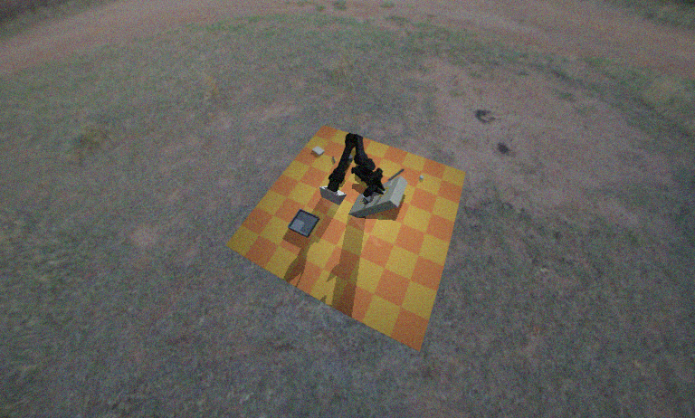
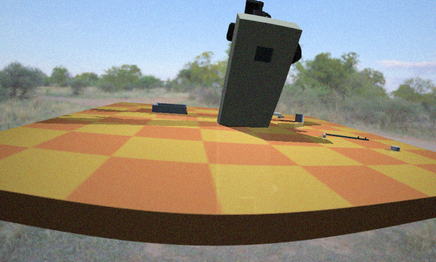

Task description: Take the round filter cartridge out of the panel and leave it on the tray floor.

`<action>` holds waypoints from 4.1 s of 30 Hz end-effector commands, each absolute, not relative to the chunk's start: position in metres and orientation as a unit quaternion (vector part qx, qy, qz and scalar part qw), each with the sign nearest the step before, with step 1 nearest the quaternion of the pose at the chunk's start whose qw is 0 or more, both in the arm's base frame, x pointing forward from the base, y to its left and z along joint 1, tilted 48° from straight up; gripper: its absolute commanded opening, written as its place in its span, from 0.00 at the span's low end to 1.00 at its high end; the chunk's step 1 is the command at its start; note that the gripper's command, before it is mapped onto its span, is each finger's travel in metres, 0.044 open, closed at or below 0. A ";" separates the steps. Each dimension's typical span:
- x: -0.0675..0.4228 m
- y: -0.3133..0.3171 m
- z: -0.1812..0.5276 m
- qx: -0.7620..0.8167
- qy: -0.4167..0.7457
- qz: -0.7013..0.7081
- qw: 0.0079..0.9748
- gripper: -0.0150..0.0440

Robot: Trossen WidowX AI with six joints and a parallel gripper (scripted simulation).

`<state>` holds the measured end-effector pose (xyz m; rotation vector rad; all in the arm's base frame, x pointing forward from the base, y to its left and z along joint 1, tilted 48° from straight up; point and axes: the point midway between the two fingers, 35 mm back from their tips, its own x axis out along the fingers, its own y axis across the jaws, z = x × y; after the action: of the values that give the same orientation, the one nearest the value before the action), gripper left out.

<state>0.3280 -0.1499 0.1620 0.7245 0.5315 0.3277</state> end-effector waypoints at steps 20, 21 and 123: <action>0.337 -0.145 0.157 0.349 0.257 0.155 0.888 0.45; 0.337 -0.145 0.157 0.349 0.257 0.155 0.888 0.45; 0.344 -0.141 0.155 0.873 0.292 -0.071 0.384 0.25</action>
<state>0.3375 -0.1461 0.1561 2.2573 0.7314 -0.1865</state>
